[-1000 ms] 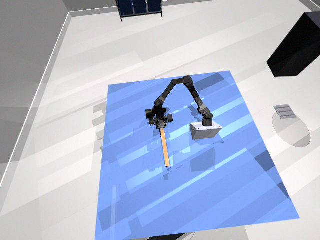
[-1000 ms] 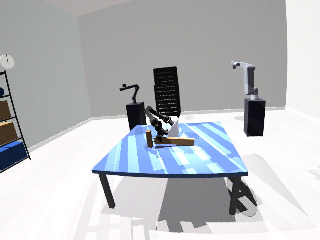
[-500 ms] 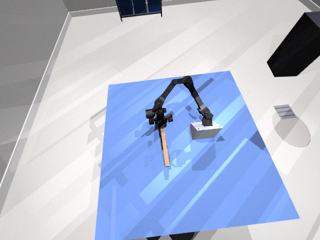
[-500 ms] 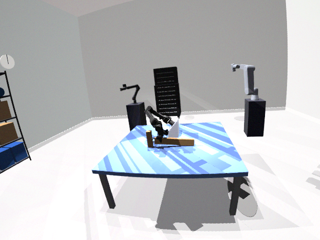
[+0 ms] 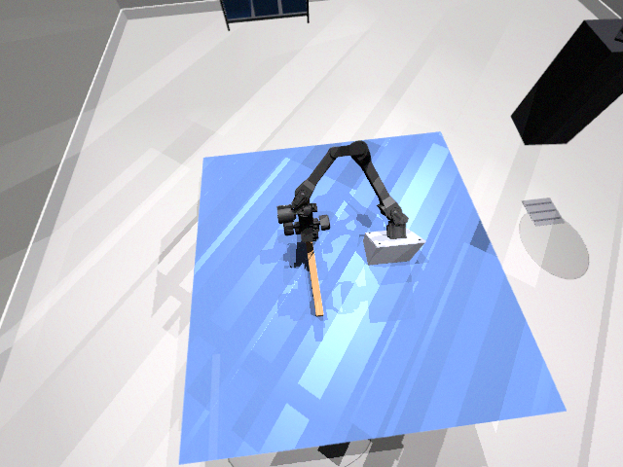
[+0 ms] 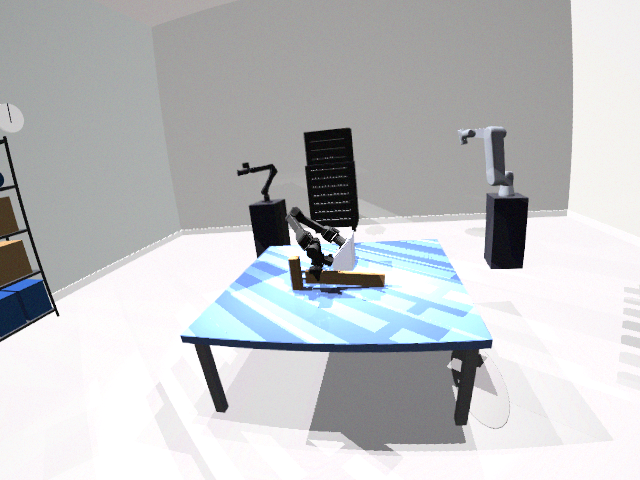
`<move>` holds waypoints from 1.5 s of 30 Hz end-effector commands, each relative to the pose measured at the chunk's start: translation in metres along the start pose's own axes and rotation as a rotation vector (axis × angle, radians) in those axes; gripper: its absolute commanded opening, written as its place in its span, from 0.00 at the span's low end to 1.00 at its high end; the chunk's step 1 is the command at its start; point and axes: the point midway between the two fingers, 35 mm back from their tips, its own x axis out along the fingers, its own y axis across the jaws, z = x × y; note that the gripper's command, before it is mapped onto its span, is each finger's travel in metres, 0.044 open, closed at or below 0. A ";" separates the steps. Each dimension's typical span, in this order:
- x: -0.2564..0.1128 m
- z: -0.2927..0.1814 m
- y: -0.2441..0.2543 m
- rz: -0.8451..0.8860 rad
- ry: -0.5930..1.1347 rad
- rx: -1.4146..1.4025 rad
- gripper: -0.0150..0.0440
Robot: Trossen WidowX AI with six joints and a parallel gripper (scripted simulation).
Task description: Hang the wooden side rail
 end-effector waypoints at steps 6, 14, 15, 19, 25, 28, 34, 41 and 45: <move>-0.003 -0.001 -0.001 -0.009 0.003 -0.007 0.25; -0.002 -0.002 -0.001 -0.009 0.003 -0.007 0.25; -0.002 -0.002 -0.001 -0.009 0.003 -0.007 0.25; -0.002 -0.003 -0.001 -0.009 0.004 -0.007 0.25; -0.002 -0.003 -0.001 -0.009 0.004 -0.007 0.25; -0.002 -0.004 -0.001 -0.009 0.004 -0.007 0.25; -0.002 -0.004 -0.001 -0.009 0.004 -0.007 0.25; -0.003 -0.005 -0.001 -0.009 0.004 -0.007 0.25; -0.003 -0.006 -0.001 -0.009 0.004 -0.007 0.25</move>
